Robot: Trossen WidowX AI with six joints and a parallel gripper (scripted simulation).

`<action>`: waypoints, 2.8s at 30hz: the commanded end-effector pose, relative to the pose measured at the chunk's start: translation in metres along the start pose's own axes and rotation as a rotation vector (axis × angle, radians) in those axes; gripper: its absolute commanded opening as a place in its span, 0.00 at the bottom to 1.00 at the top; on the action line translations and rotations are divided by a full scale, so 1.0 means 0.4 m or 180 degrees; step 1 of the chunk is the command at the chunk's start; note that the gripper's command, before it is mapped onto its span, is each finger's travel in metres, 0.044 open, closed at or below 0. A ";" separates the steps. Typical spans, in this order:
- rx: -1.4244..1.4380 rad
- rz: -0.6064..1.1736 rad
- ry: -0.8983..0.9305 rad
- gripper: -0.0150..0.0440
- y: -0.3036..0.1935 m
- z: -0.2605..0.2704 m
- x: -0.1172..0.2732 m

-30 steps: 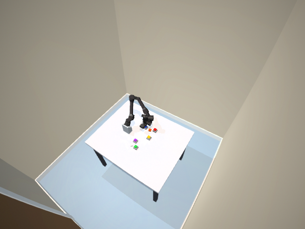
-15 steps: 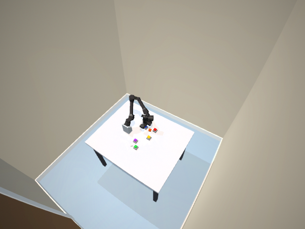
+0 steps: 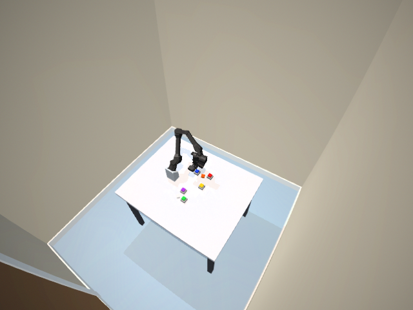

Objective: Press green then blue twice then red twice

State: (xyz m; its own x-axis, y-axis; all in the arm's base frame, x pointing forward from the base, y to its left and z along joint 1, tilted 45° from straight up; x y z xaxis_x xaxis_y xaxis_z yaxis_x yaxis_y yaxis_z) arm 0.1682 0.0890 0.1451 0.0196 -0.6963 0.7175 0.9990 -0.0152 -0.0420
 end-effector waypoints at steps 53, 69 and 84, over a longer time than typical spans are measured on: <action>0.0048 -0.0072 0.0046 0.29 0.330 0.104 -0.063; 0.0047 -0.0072 0.0050 0.29 0.329 0.105 -0.089; 0.0047 -0.0072 0.0044 0.29 0.328 0.104 -0.003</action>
State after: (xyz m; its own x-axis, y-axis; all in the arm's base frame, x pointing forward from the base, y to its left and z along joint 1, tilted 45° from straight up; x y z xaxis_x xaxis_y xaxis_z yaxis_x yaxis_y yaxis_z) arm 0.2985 0.1258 0.1548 0.0115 -0.7001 0.7139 0.9992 -0.0187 -0.0343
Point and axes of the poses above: the point midway between the two fingers, 35 mm back from their tips, its own x axis back along the fingers, its own z axis across the jaws, y = z × x, the point moved 5 cm from there along x, back along the fingers, and after that the axes turned 4 degrees about -x, right-handed, at the moved point
